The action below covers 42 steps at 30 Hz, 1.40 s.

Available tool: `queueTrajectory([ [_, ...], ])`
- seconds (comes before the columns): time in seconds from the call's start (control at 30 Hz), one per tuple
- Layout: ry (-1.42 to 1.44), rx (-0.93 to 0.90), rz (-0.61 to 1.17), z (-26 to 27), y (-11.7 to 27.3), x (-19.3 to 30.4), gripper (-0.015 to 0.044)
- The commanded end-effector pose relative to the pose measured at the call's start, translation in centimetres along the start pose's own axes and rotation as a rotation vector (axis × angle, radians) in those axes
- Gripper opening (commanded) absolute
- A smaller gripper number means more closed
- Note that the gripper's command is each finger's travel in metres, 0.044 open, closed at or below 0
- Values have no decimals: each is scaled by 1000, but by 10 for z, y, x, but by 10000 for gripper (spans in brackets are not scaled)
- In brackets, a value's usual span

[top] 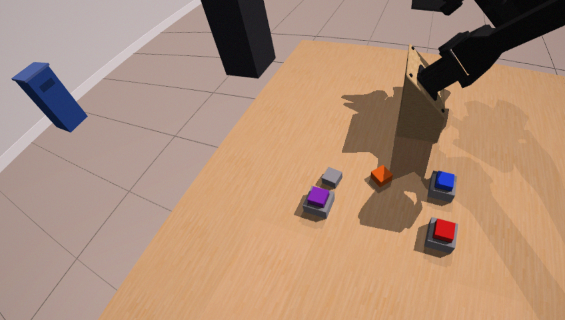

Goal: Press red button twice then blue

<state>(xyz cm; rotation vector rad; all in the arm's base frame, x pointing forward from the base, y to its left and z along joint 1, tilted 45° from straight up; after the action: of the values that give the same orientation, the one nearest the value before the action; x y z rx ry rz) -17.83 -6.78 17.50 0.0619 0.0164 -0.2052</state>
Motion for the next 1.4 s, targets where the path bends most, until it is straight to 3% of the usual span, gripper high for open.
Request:
queueTrajectory([
  [0.0,-2,3,-3,0,0,0,400],
  [0.2,-20,112,-170,-12,25,-17,400],
  [0.47,-186,224,-586,-25,106,-39,400],
  [0.7,-368,284,-941,-36,182,-27,400],
  [1.07,-711,287,-1470,-49,278,49,400],
  [1.37,-1006,196,-1856,-56,315,147,400],
])
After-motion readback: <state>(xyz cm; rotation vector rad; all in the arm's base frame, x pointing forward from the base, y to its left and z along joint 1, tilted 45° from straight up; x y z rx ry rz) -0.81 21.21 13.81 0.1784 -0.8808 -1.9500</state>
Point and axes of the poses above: the point midway between the two fingers, 35 mm back from their tips, its own y axis back along the fingers, its own z axis across the jaws, x = y × z, the point moved 5 cm from there along y, back along the fingers, and after that the axes turned 1 degree about -y, right-handed, at the moved point
